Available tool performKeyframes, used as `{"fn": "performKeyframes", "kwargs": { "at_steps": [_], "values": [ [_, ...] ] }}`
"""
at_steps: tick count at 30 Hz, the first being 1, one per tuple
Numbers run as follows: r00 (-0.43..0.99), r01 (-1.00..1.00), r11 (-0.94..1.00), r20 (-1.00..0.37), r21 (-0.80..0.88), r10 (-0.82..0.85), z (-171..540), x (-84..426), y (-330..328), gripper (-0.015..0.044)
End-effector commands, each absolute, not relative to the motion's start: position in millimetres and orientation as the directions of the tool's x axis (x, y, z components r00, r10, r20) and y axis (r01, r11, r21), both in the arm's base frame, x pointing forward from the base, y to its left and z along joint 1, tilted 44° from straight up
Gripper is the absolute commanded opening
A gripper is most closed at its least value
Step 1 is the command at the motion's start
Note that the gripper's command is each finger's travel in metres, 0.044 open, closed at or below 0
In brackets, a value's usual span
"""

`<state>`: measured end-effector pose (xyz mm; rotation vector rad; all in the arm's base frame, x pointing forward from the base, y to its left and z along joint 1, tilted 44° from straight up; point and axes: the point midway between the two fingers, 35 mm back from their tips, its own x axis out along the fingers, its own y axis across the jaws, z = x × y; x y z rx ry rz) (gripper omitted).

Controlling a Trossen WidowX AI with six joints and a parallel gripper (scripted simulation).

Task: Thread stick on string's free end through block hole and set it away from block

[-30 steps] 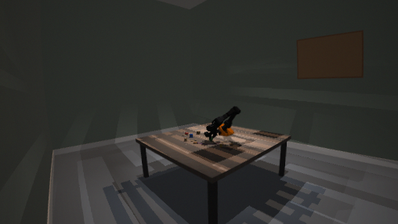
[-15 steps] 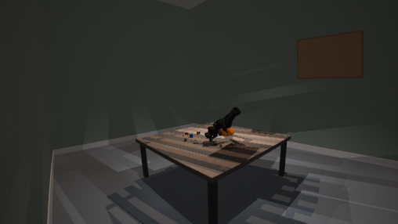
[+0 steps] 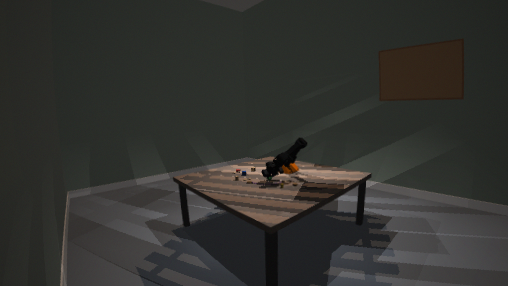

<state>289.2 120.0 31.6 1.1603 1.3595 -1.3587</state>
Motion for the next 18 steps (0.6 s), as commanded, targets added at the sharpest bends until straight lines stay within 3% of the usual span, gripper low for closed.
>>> {"fn": "performKeyframes", "kwargs": {
  "at_steps": [1,11,18],
  "values": [
    [-0.191,0.981,-0.031,-0.981,-0.191,-0.018,32.8,291.4,123.8,0.0000],
    [-0.191,0.982,-0.029,-0.965,-0.188,-0.182,35.3,292.0,133.1,0.0000],
    [-0.198,0.980,-0.029,-0.972,-0.196,-0.127,33.7,289.8,129.0,0.0184]
  ]
}}
